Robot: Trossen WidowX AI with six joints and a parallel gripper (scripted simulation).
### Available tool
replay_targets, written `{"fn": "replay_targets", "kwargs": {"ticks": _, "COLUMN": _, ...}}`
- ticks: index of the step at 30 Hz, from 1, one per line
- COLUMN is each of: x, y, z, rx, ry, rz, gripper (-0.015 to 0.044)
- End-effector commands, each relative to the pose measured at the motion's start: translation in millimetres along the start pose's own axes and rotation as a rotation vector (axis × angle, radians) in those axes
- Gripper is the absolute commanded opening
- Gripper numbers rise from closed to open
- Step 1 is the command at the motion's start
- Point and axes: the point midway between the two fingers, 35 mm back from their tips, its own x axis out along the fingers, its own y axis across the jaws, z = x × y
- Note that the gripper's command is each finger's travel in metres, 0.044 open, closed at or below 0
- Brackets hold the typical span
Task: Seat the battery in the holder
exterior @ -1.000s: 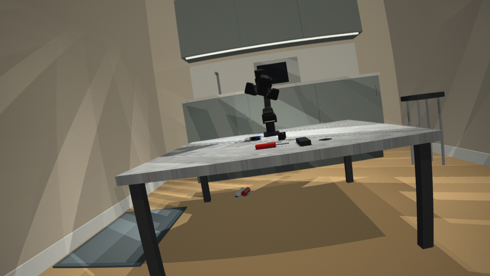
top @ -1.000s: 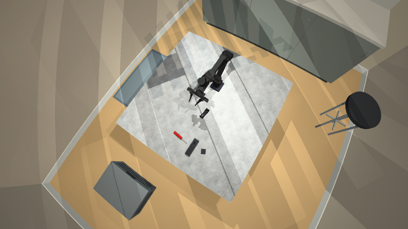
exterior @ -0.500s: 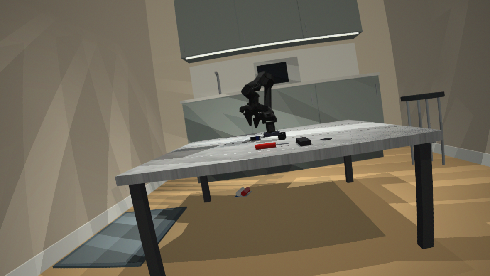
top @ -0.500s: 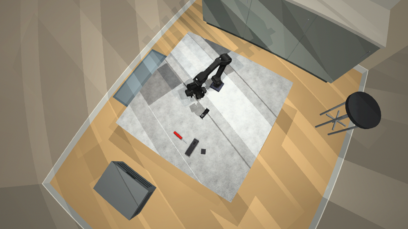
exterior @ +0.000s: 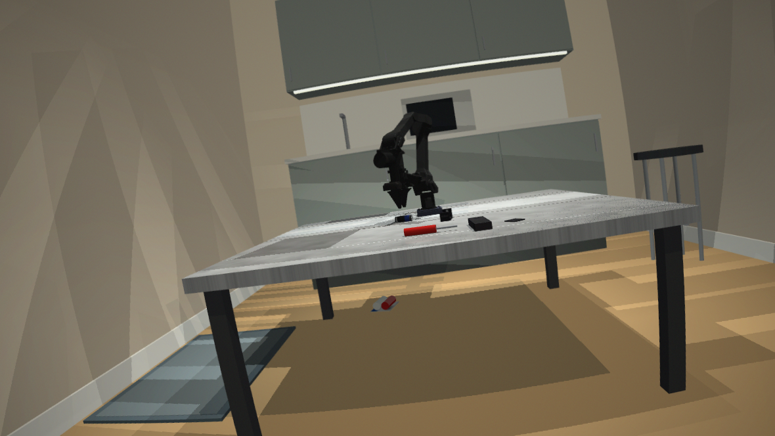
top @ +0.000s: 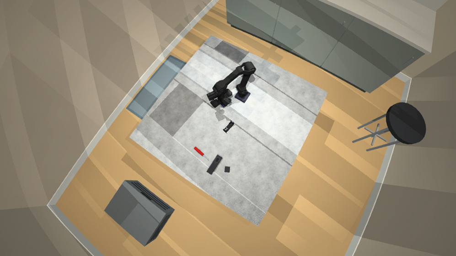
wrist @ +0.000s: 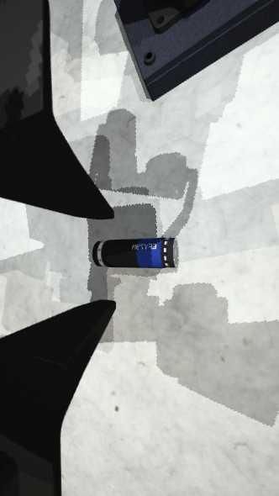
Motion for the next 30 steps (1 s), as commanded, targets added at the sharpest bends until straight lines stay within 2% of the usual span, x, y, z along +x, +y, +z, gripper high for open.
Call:
{"fn": "replay_targets", "kwargs": {"ticks": 1, "x": 5.4, "y": 0.7, "z": -0.8, "rx": -0.007, "ry": 0.001, "rz": 0.011, "gripper": 0.0236}}
{"fn": "replay_targets", "kwargs": {"ticks": 30, "x": 50.1, "y": 2.0, "z": -0.6, "rx": -0.007, "ry": 0.001, "rz": 0.011, "gripper": 0.0236}}
